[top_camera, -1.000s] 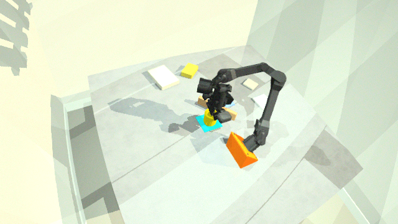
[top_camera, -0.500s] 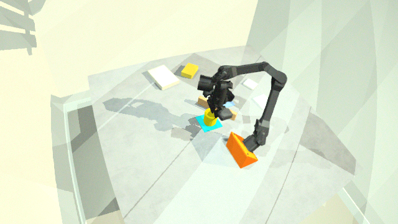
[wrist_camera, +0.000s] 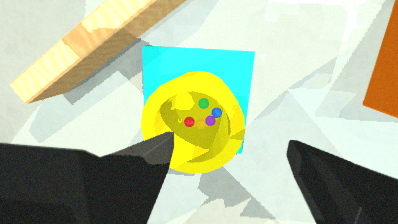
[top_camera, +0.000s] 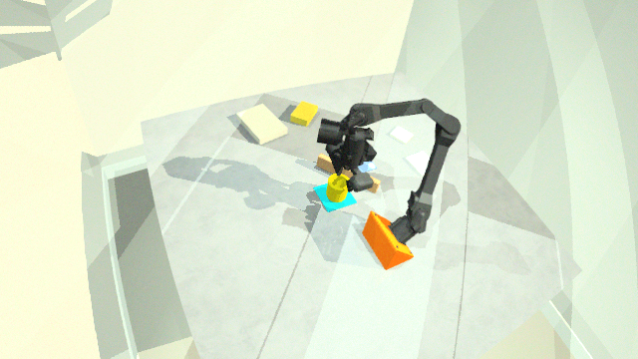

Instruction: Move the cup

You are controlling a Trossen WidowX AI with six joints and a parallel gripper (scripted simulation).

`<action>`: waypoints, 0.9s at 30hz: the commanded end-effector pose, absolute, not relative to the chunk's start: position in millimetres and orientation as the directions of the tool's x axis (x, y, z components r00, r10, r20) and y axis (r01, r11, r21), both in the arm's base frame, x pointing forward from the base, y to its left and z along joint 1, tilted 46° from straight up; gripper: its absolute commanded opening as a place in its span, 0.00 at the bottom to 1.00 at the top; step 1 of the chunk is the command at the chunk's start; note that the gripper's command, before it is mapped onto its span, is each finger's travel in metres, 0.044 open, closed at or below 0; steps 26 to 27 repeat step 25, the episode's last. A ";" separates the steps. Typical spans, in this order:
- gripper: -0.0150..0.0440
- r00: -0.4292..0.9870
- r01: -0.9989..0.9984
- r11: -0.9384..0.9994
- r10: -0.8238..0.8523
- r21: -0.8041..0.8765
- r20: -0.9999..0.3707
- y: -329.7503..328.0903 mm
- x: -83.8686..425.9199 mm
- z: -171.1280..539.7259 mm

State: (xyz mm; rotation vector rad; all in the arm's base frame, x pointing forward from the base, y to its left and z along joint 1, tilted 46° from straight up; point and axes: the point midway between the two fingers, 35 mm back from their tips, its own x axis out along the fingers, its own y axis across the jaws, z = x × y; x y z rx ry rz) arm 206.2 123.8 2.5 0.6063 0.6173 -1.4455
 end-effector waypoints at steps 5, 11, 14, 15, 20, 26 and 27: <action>1.00 0.029 0.999 0.035 -0.705 0.007 -0.709 133.6 206.7 11.2; 1.00 0.029 0.999 0.033 -0.703 0.007 -0.710 147.3 207.1 24.8; 1.00 0.028 0.999 0.032 -0.703 0.008 -0.711 153.7 207.1 31.2; 1.00 0.028 0.999 0.032 -0.703 0.008 -0.711 155.7 207.1 33.4; 1.00 0.027 0.999 0.031 -0.702 0.008 -0.712 165.8 207.1 44.5; 1.00 0.027 1.000 0.030 -0.702 0.008 -0.712 168.5 208.0 48.0; 1.00 0.027 1.000 0.030 -0.702 0.008 -0.712 168.5 208.0 48.0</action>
